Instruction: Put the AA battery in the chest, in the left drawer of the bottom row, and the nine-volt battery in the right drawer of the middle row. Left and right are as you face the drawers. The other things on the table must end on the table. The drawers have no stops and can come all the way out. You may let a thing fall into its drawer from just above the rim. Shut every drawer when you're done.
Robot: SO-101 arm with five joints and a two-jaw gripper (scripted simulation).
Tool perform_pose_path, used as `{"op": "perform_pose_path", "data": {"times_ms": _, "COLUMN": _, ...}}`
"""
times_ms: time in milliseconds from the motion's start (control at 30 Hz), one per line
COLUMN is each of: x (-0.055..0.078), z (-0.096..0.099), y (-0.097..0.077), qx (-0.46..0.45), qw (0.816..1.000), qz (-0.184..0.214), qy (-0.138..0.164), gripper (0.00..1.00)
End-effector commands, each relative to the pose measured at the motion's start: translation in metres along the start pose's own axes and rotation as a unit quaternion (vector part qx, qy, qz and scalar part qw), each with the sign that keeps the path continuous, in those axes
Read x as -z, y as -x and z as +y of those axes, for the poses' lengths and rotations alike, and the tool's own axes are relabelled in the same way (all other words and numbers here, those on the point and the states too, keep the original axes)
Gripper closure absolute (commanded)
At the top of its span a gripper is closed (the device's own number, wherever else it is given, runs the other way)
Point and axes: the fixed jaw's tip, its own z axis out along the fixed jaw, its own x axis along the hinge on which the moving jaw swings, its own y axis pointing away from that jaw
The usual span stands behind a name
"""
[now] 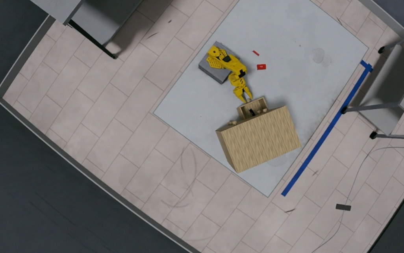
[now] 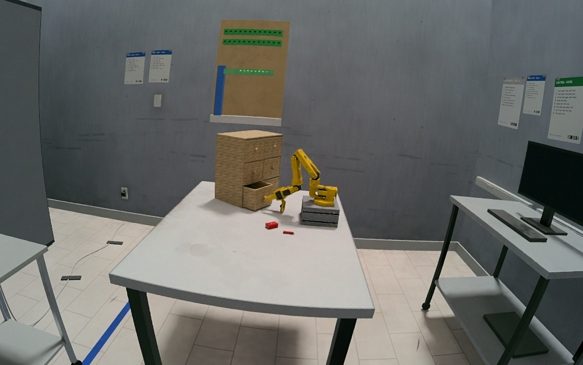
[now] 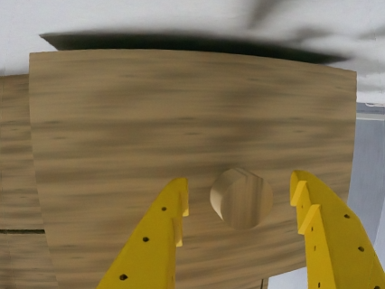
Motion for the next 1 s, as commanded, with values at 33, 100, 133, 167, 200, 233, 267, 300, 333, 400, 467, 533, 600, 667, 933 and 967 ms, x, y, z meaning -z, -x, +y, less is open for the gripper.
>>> {"op": "perform_pose_path", "data": {"times_ms": 33, "x": -0.0005, "z": 0.0016, "y": 0.0016, "qx": -0.008, "qw": 1.0, "qz": 0.0, "qy": 0.003, "gripper": 0.79}}
{"op": "perform_pose_path", "data": {"times_ms": 100, "x": -0.0005, "z": 0.0016, "y": 0.0016, "qx": -0.008, "qw": 1.0, "qz": 0.0, "qy": 0.003, "gripper": 0.79}}
{"op": "perform_pose_path", "data": {"times_ms": 133, "x": -0.0005, "z": 0.0016, "y": 0.0016, "qx": -0.008, "qw": 1.0, "qz": 0.0, "qy": 0.003, "gripper": 0.79}}
{"op": "perform_pose_path", "data": {"times_ms": 167, "x": -0.0005, "z": 0.0016, "y": 0.0016, "qx": -0.008, "qw": 1.0, "qz": 0.0, "qy": 0.003, "gripper": 0.79}}
{"op": "perform_pose_path", "data": {"times_ms": 200, "x": -0.0005, "z": 0.0016, "y": 0.0016, "qx": -0.008, "qw": 1.0, "qz": 0.0, "qy": 0.003, "gripper": 0.79}}
{"op": "perform_pose_path", "data": {"times_ms": 233, "x": -0.0005, "z": 0.0016, "y": 0.0016, "qx": -0.008, "qw": 1.0, "qz": 0.0, "qy": 0.003, "gripper": 0.79}}
{"op": "perform_pose_path", "data": {"times_ms": 267, "x": -0.0005, "z": 0.0016, "y": 0.0016, "qx": -0.008, "qw": 1.0, "qz": 0.0, "qy": 0.003, "gripper": 0.79}}
{"op": "perform_pose_path", "data": {"times_ms": 300, "x": -0.0005, "z": 0.0016, "y": 0.0016, "qx": -0.008, "qw": 1.0, "qz": 0.0, "qy": 0.003, "gripper": 0.79}}
{"op": "perform_pose_path", "data": {"times_ms": 333, "x": -0.0005, "z": 0.0016, "y": 0.0016, "qx": -0.008, "qw": 1.0, "qz": 0.0, "qy": 0.003, "gripper": 0.79}}
{"op": "perform_pose_path", "data": {"times_ms": 400, "x": -0.0005, "z": 0.0016, "y": 0.0013, "qx": -0.008, "qw": 1.0, "qz": 0.0, "qy": 0.003, "gripper": 0.79}}
{"op": "perform_pose_path", "data": {"times_ms": 467, "x": -0.0004, "z": 0.0016, "y": 0.001, "qx": -0.008, "qw": 1.0, "qz": 0.0, "qy": 0.003, "gripper": 0.79}}
{"op": "perform_pose_path", "data": {"times_ms": 533, "x": -0.0004, "z": 0.0016, "y": 0.0007, "qx": -0.008, "qw": 1.0, "qz": 0.0, "qy": 0.003, "gripper": 0.79}}
{"op": "perform_pose_path", "data": {"times_ms": 600, "x": -0.0004, "z": 0.0016, "y": 0.0004, "qx": -0.008, "qw": 1.0, "qz": 0.0, "qy": 0.003, "gripper": 0.79}}
{"op": "perform_pose_path", "data": {"times_ms": 667, "x": -0.0003, "z": 0.0016, "y": 0.0001, "qx": -0.008, "qw": 1.0, "qz": 0.0, "qy": 0.003, "gripper": 0.79}}
{"op": "perform_pose_path", "data": {"times_ms": 933, "x": -0.0002, "z": 0.0017, "y": -0.0008, "qx": -0.008, "qw": 1.0, "qz": 0.0, "qy": 0.003, "gripper": 0.79}}
{"op": "perform_pose_path", "data": {"times_ms": 967, "x": -0.0002, "z": 0.0017, "y": -0.001, "qx": -0.008, "qw": 1.0, "qz": 0.0, "qy": 0.003, "gripper": 0.79}}
